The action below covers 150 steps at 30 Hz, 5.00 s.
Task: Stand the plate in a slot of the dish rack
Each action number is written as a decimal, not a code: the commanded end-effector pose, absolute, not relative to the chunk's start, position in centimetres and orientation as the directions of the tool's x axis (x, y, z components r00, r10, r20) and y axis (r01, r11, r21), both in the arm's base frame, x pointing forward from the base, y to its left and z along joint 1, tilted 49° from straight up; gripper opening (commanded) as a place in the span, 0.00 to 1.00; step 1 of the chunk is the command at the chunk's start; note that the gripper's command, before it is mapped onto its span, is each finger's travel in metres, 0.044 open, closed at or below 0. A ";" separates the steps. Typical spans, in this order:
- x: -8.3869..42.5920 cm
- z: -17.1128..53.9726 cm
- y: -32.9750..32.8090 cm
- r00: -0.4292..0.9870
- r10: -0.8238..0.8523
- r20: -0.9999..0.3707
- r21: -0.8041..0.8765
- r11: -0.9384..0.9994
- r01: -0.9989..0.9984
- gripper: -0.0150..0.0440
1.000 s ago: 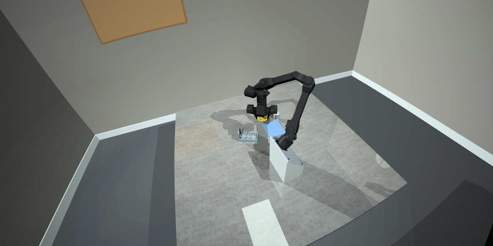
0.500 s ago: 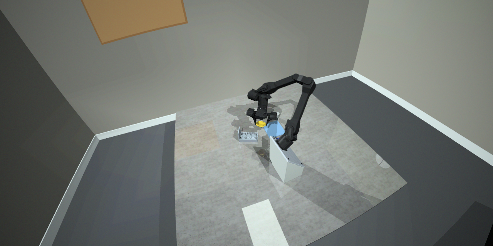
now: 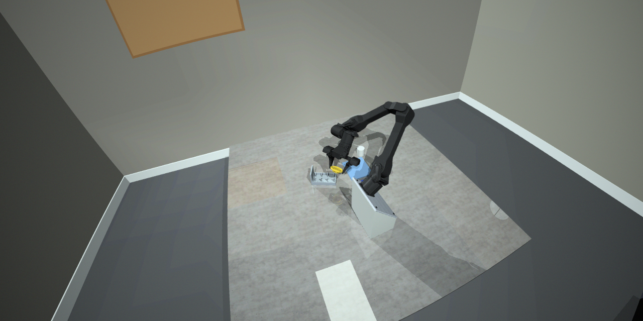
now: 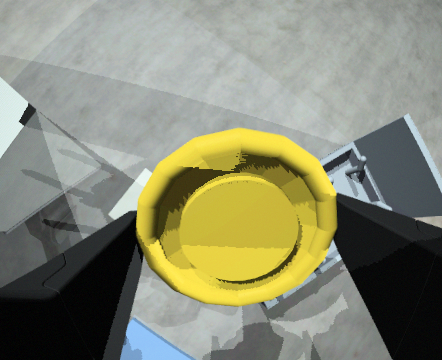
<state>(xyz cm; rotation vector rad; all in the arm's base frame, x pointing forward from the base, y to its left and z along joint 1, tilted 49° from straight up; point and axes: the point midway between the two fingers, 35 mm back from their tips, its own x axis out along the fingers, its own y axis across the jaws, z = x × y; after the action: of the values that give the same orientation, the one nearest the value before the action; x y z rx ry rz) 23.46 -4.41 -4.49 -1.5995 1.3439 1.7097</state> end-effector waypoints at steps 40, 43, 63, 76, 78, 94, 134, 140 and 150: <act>24.2 -8.1 -9.1 0.286 0.331 -0.899 -0.292 0.031 -0.956 0.25; 24.3 -7.9 -9.7 0.343 0.345 -0.874 -0.342 0.067 -0.937 0.25; 24.8 -7.7 -10.8 0.500 0.355 -0.790 -0.475 0.162 -0.865 0.25; 25.7 -9.0 -9.8 0.503 0.355 -0.788 -0.481 0.155 -0.863 0.25; 25.7 -9.0 -9.8 0.503 0.355 -0.788 -0.481 0.155 -0.863 0.25; 26.1 -11.6 -10.7 0.507 0.357 -0.784 -0.490 0.145 -0.860 0.25; 26.3 -10.0 -9.1 0.475 0.344 -0.810 -0.463 0.123 -0.878 0.93; 27.2 -7.2 -6.3 0.483 0.345 -0.805 -0.467 0.135 -0.874 0.93; 28.2 -3.0 -1.9 0.505 0.361 -0.784 -0.481 0.163 -0.862 0.93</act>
<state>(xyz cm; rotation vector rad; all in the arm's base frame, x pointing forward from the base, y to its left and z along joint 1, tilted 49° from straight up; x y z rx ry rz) 28.04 -1.90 -3.22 -1.0915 0.5528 0.9492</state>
